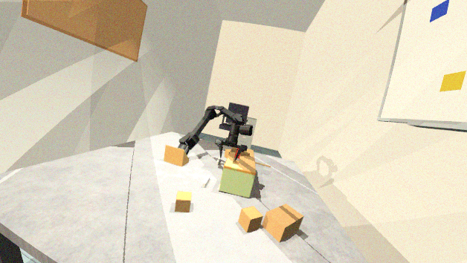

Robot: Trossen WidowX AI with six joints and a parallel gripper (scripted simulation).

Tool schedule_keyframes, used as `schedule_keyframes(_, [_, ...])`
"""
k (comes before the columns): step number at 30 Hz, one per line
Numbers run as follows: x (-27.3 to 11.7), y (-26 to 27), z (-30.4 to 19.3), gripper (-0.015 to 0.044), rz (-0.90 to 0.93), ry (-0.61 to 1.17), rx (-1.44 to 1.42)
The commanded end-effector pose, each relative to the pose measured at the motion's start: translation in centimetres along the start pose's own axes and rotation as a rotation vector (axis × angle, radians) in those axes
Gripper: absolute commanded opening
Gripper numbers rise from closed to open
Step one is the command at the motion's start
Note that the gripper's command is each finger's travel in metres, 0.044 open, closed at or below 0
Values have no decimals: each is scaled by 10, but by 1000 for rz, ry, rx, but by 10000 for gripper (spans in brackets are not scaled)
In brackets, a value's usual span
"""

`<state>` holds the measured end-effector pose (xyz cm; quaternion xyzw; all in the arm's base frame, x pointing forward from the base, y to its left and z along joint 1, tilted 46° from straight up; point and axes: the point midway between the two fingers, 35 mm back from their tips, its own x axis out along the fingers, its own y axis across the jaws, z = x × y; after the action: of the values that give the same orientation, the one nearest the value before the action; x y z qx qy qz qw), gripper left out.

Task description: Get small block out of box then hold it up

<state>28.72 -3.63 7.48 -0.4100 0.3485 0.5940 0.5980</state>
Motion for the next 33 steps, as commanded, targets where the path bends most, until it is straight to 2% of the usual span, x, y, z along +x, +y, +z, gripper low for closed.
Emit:
schedule_keyframes(1, [0,0,0,400,0,0,0])
schedule_keyframes(33, [23,0,-62,400,0,3,-1])
